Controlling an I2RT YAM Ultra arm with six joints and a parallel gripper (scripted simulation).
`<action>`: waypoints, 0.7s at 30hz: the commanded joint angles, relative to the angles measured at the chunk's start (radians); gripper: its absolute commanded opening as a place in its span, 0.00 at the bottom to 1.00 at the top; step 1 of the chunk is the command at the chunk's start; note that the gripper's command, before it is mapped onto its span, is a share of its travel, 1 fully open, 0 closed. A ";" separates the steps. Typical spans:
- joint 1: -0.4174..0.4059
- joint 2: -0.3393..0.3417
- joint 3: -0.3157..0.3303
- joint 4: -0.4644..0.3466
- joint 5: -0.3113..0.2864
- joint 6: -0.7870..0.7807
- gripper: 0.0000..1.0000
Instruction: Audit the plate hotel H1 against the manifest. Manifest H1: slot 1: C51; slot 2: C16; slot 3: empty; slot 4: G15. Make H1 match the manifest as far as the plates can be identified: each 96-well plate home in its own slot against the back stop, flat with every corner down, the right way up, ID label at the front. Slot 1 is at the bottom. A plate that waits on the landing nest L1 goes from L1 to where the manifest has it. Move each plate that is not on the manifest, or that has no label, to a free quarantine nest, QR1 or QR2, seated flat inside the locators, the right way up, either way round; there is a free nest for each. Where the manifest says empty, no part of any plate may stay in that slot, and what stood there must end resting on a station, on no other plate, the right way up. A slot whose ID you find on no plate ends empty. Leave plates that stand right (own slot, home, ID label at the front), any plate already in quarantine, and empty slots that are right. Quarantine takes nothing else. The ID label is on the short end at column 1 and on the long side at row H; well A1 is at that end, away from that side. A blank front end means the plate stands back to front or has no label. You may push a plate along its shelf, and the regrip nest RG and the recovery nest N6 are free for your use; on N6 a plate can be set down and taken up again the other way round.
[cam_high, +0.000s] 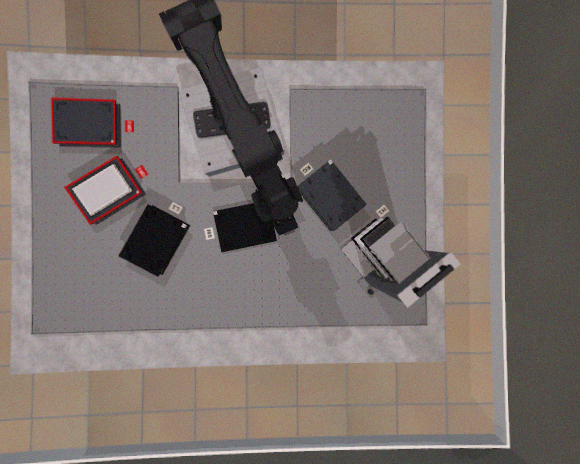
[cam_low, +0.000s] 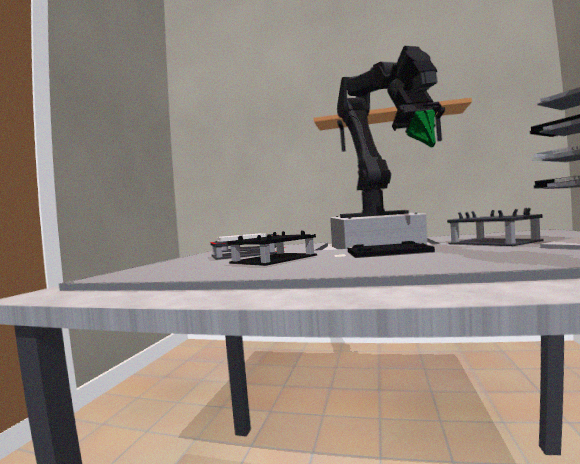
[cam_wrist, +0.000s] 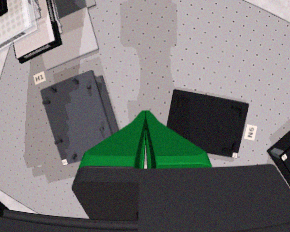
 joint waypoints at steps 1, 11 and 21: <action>-0.011 -0.048 -0.023 0.096 -0.026 -0.053 0.00; -0.047 -0.135 -0.139 0.233 -0.087 -0.136 0.00; -0.107 -0.227 -0.277 0.407 -0.193 -0.235 0.00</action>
